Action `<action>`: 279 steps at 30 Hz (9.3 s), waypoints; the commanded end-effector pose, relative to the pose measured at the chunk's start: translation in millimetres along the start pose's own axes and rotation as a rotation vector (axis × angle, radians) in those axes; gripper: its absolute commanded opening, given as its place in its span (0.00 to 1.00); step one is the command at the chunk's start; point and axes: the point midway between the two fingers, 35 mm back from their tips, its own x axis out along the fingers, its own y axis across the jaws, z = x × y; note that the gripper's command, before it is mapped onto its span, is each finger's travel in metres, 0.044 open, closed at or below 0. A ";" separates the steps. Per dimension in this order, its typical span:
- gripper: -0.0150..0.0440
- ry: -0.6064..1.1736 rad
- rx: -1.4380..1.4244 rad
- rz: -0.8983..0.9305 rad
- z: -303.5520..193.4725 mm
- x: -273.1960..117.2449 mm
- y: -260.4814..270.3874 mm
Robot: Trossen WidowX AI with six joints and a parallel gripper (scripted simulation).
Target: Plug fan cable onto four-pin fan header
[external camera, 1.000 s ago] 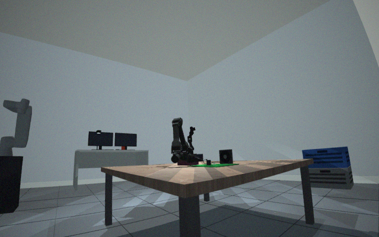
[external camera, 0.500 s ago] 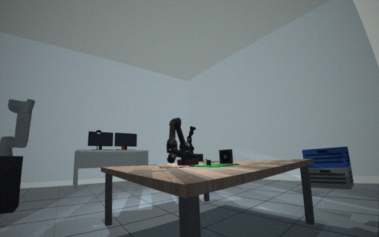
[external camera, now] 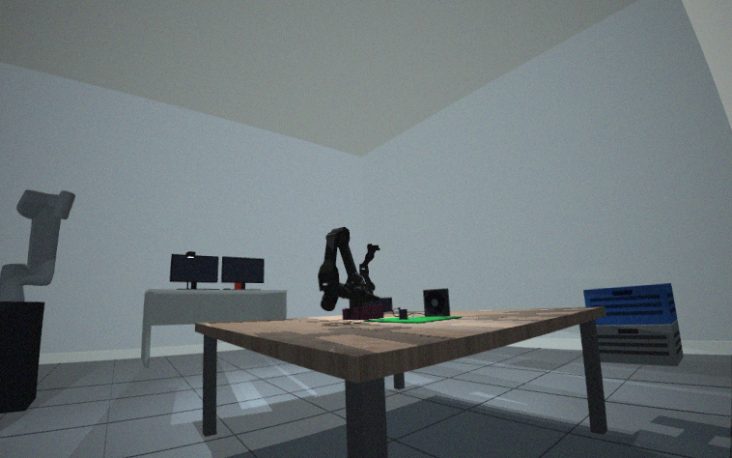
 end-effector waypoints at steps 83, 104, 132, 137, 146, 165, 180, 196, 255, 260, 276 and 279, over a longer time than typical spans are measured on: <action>1.00 1.279 0.119 -0.165 124.7 107.4 -7.8; 1.00 1.280 0.119 -0.165 34.5 132.2 -11.6; 1.00 1.280 0.119 -0.165 -7.0 143.7 -13.5; 1.00 1.280 0.119 -0.165 -7.0 143.7 -13.5; 0.64 1.275 0.122 -0.167 -4.3 144.1 -13.9; 0.25 1.280 0.119 -0.165 43.5 130.3 -11.0; 0.25 1.244 0.404 -0.376 43.7 136.3 -4.2; 0.25 1.126 0.879 -0.725 45.1 143.9 9.1; 0.25 -0.023 2.461 -1.847 47.0 165.7 58.7; 0.25 -0.102 2.515 -1.883 46.3 166.6 60.7; 0.25 -0.113 2.522 -1.889 46.8 161.4 61.5; 0.25 -0.110 2.520 -1.888 45.9 158.7 62.0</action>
